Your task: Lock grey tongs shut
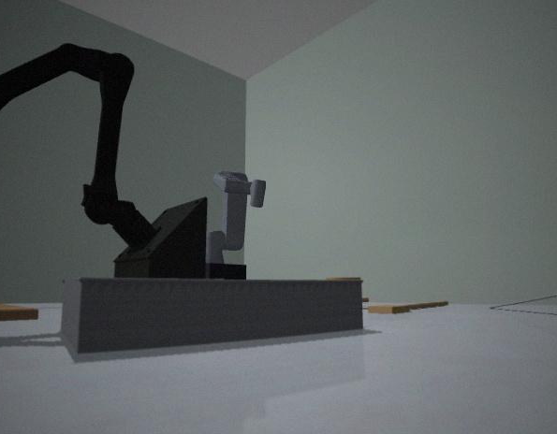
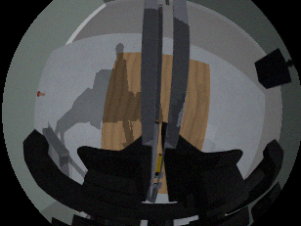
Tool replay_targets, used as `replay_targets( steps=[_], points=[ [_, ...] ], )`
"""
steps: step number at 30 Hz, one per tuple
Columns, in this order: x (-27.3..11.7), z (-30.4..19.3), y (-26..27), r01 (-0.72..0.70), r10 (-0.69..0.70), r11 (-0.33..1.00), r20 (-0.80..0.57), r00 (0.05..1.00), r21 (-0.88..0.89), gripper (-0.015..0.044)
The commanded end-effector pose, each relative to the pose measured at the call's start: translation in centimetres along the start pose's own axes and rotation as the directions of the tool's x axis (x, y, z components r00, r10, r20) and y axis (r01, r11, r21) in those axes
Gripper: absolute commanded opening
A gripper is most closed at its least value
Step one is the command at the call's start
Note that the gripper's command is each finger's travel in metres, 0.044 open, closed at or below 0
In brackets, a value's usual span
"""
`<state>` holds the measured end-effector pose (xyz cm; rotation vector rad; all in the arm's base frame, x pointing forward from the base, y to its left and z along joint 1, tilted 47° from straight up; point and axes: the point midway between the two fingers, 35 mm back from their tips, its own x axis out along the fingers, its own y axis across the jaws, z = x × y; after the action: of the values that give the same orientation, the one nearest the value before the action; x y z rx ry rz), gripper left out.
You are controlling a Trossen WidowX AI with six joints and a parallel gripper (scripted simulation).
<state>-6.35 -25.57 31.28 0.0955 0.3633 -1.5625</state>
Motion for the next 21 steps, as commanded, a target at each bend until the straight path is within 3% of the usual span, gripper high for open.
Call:
replay_targets(
  steps=[1, 21],
  points=[
    [-0.4, 0.1, 0.0, -0.006, 0.006, 1.000, 0.081, 0.997, 0.000, -0.0150],
    [-2.4, -1.8, 0.8, -0.030, 0.069, 0.993, 0.363, 0.929, -0.110, -0.0150]
  ],
)
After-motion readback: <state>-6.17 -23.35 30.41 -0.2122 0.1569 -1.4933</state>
